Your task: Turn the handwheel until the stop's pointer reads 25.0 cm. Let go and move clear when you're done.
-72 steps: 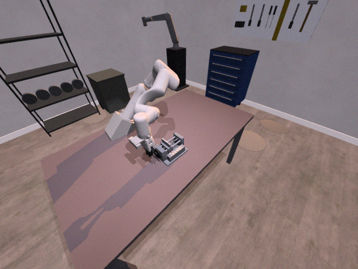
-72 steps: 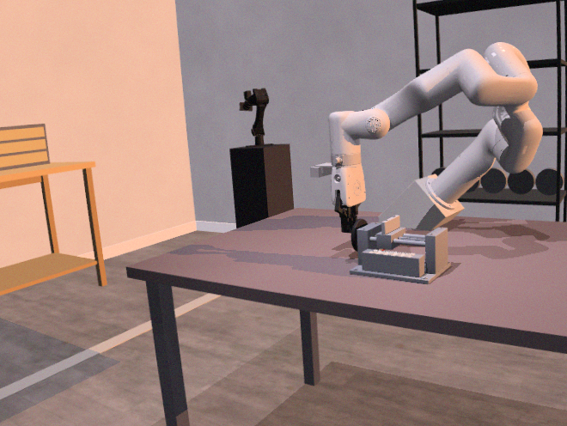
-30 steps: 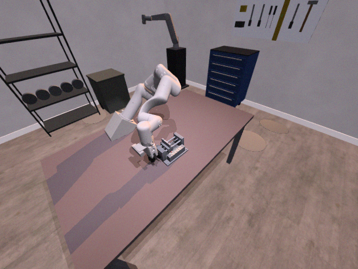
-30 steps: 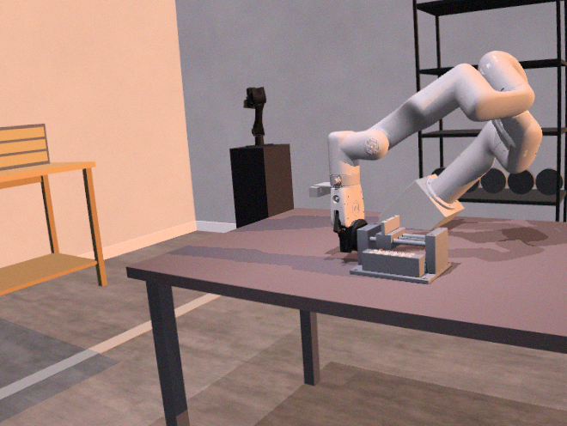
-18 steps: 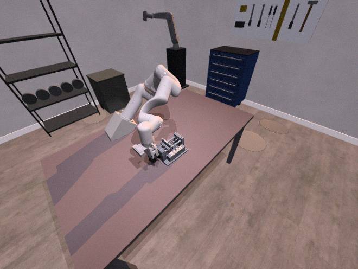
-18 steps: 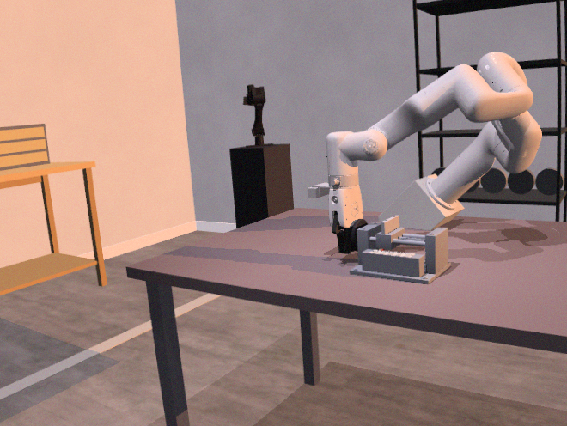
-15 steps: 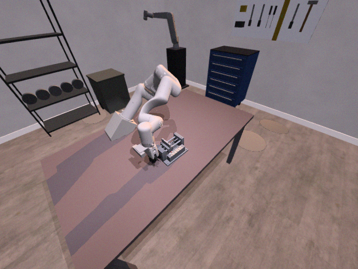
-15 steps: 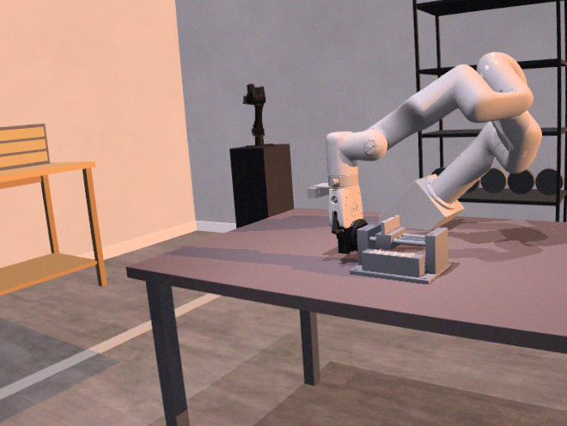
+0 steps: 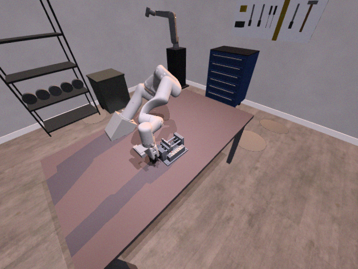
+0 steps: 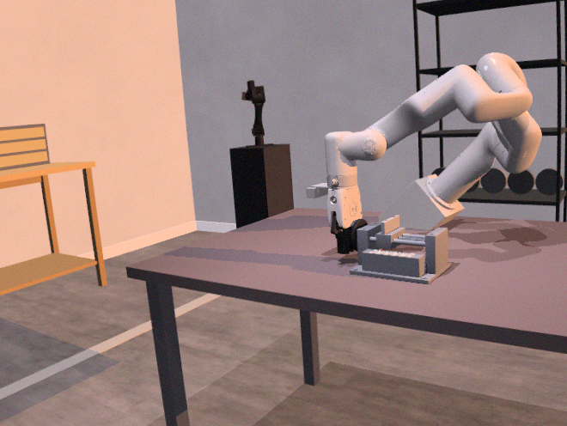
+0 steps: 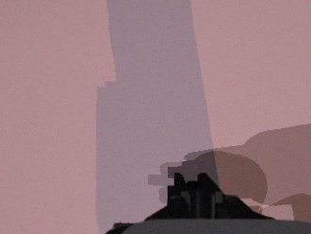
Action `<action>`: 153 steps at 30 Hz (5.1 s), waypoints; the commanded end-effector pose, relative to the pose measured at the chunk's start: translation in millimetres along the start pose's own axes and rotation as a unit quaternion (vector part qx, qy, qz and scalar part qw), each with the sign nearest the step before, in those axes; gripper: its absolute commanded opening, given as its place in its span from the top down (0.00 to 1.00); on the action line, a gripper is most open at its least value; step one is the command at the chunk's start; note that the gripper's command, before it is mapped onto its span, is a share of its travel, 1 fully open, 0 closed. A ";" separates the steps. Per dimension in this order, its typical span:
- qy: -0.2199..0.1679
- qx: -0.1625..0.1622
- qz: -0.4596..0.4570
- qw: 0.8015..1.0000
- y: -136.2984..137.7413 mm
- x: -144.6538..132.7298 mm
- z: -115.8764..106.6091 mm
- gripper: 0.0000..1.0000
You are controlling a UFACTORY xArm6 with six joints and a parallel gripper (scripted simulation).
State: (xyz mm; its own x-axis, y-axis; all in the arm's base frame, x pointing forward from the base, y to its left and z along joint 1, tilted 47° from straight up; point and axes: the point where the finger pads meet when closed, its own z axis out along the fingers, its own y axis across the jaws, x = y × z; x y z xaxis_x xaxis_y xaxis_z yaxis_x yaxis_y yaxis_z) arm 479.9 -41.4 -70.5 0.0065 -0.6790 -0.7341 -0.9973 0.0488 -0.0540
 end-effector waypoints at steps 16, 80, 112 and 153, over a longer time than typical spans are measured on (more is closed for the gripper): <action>0.001 0.002 -0.001 1.000 -4.1 0.3 -2.4 0.94; 0.001 0.002 -0.001 1.000 -3.8 0.1 -99.7 0.43; 0.001 0.002 -0.001 1.000 -4.3 -8.2 -124.6 0.43; 0.001 0.002 -0.001 1.000 -21.5 -225.7 -124.2 0.43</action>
State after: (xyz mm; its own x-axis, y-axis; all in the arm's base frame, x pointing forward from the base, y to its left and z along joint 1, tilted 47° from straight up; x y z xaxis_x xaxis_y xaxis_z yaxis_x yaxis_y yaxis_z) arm 489.9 20.5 178.6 0.0058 -0.6795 -0.7336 -0.9973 0.0495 -0.0538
